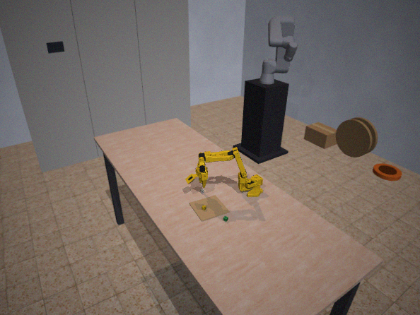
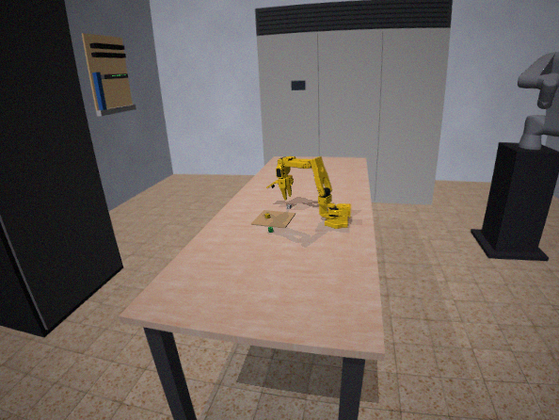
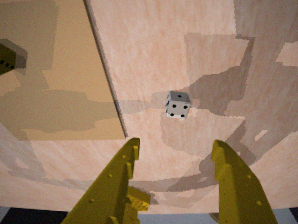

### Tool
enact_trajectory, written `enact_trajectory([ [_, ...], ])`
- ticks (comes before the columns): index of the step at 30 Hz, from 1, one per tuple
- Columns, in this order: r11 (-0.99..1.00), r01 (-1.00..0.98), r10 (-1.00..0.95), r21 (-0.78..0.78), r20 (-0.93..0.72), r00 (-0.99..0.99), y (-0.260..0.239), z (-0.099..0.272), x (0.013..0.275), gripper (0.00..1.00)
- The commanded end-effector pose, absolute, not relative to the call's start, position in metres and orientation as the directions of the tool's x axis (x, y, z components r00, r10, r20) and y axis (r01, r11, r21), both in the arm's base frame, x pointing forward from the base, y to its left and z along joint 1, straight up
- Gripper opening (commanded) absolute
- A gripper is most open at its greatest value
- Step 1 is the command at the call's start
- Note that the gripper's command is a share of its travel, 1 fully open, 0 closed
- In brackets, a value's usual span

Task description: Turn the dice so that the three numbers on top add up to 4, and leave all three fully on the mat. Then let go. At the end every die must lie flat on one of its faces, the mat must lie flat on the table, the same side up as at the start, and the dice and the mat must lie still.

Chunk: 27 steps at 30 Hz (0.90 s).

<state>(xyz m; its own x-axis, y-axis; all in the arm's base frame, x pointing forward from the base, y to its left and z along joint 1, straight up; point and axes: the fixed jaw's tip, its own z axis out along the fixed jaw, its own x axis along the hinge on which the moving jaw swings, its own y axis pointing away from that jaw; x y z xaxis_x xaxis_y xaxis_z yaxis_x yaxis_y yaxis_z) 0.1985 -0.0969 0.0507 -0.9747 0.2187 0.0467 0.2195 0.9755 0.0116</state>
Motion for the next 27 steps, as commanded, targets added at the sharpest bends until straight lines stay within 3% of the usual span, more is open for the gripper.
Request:
enact_trajectory([
  [1,0.958,0.286,0.286,-0.007,-0.03,-0.958,-0.1054,0.0617,0.2,0.25],
  [27,0.951,0.309,0.308,-0.012,-0.058,-0.95,-0.1061,0.0636,0.2007,0.25],
])
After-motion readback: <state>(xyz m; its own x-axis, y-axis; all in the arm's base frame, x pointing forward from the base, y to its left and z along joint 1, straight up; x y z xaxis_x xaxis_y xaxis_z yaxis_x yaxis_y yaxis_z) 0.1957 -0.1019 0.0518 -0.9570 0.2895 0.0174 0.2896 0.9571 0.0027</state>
